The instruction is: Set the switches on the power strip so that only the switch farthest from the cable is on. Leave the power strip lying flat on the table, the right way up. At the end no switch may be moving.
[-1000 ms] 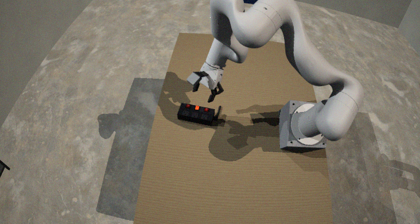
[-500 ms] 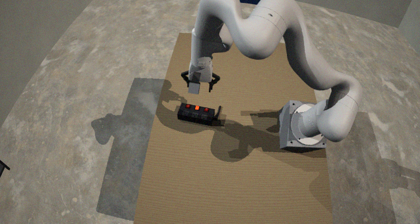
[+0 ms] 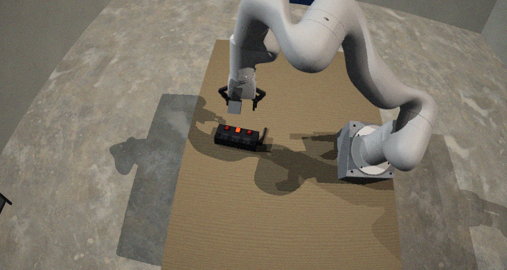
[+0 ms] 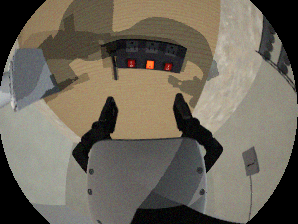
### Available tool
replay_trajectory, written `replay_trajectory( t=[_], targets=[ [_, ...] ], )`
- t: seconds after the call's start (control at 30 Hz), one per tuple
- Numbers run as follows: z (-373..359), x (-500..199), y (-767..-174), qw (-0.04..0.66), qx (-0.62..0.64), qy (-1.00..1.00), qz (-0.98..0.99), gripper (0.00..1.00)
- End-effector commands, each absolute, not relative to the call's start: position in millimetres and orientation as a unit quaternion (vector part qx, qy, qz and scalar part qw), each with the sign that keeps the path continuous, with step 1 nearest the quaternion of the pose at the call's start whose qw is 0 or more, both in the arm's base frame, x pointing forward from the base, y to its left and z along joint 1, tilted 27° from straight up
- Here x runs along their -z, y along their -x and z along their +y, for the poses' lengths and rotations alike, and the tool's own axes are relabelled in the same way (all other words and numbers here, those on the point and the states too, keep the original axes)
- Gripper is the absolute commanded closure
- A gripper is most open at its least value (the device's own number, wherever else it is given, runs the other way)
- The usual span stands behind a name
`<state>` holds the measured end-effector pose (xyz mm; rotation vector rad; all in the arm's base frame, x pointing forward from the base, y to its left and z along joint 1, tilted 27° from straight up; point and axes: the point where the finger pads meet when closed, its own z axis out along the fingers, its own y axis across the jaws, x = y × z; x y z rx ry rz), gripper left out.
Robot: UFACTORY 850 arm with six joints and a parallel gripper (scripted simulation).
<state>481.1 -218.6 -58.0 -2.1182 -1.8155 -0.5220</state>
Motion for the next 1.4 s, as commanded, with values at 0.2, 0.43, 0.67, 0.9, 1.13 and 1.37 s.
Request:
replay_trajectory(
  t=[0.2,0.43,0.67,0.9,1.13,1.37],
  targets=[
    [-217.3,62.4,-483.6,0.138,0.191,0.696,-0.678,0.00],
    [-210.1,80.0,-489.2,0.098,0.214,0.549,-0.802,0.00],
    [-203.4,95.9,-493.5,0.067,0.224,0.414,-0.880,0.00],
    [-196.4,112.3,-497.2,0.028,0.229,0.245,-0.942,0.00],
    [-194.8,115.9,-497.9,-0.005,0.236,0.143,-0.961,0.00],
    [-194.8,116.0,-497.9,-0.006,0.236,0.142,-0.961,1.00]
  ],
)
